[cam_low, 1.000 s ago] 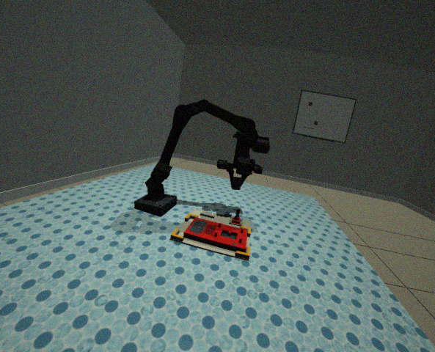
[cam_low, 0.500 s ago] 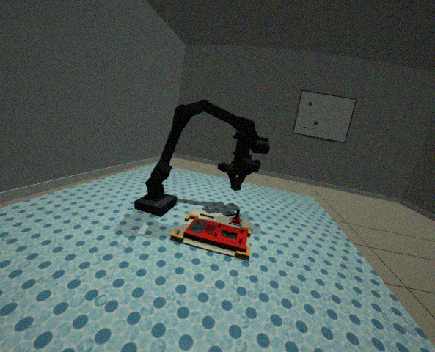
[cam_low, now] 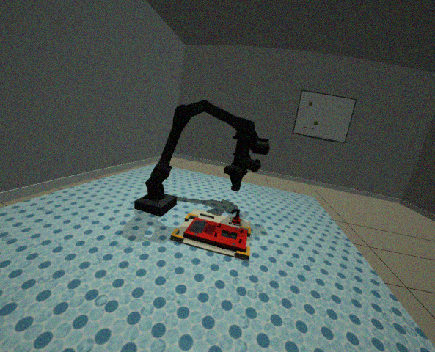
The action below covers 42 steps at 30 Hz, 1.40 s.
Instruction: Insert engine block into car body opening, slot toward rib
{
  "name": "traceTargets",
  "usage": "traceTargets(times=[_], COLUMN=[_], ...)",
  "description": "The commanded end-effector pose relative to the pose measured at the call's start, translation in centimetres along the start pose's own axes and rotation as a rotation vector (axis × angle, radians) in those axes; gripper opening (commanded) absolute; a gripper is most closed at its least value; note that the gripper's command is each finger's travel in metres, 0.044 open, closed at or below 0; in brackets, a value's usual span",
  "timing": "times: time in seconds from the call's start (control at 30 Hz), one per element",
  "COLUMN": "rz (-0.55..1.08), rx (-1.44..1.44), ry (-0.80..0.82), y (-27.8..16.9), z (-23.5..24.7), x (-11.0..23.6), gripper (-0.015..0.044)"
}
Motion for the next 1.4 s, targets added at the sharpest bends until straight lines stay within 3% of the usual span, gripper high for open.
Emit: traceTargets(times=[0.0,0.47,0.73,1.37], rz=[-0.001,0.0,0.0,0.0], rx=[0.113,0.598,0.736,0.754], ry=[-0.001,-0.001,-0.001,-0.001], y=[0.0,0.0,0.0,0.0], z=[0.0,0.0,0.0,0.0], x=[-0.1,-0.4,-1.3,-4.9], gripper=[0.0,0.0,0.0,0.0])
Point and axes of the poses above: the point midway between the two fingers, 35 mm back from their tips, its own x axis back along the fingers, its own z axis across the jaws, y = z × x, the point moved 3 cm from there along x, back along the fingers, and after that the axes turned 10 degrees about -x, right-handed, at the moved point
